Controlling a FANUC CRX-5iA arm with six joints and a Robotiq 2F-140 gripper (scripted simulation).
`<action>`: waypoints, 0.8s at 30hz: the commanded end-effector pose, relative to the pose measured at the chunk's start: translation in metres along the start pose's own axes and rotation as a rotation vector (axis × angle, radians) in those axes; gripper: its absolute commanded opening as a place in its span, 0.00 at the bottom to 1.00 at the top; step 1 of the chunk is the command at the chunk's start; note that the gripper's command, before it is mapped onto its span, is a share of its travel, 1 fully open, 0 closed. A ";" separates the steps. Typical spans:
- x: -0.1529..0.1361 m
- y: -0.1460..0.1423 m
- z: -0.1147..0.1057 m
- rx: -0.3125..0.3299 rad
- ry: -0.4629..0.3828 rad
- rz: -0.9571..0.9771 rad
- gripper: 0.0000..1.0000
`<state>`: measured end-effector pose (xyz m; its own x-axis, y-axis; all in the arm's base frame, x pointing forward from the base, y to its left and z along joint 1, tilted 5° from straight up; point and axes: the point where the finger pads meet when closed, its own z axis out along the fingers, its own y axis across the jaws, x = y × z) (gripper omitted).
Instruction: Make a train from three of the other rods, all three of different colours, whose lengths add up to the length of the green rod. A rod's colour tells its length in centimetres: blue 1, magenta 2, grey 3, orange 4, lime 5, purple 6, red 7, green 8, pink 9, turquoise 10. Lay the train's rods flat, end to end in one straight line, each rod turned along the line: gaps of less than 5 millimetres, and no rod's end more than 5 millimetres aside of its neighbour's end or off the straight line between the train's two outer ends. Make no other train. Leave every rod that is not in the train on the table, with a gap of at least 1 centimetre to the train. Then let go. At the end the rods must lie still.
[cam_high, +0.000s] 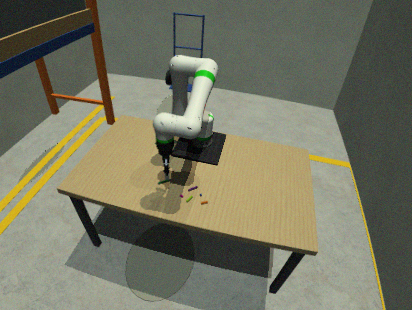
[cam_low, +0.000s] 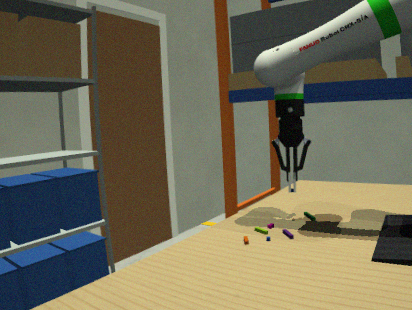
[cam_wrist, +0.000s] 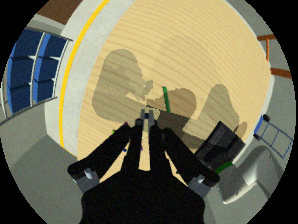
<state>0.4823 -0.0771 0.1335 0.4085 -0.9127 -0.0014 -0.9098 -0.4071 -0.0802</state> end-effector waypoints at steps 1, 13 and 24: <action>0.000 0.000 0.009 0.000 0.000 0.000 0.03; 0.000 0.000 0.052 0.000 0.000 0.000 0.03; 0.000 0.000 0.079 0.000 0.000 0.000 0.03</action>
<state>0.4877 -0.0745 0.0579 0.4085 -0.9127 -0.0015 -0.9099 -0.4071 -0.0802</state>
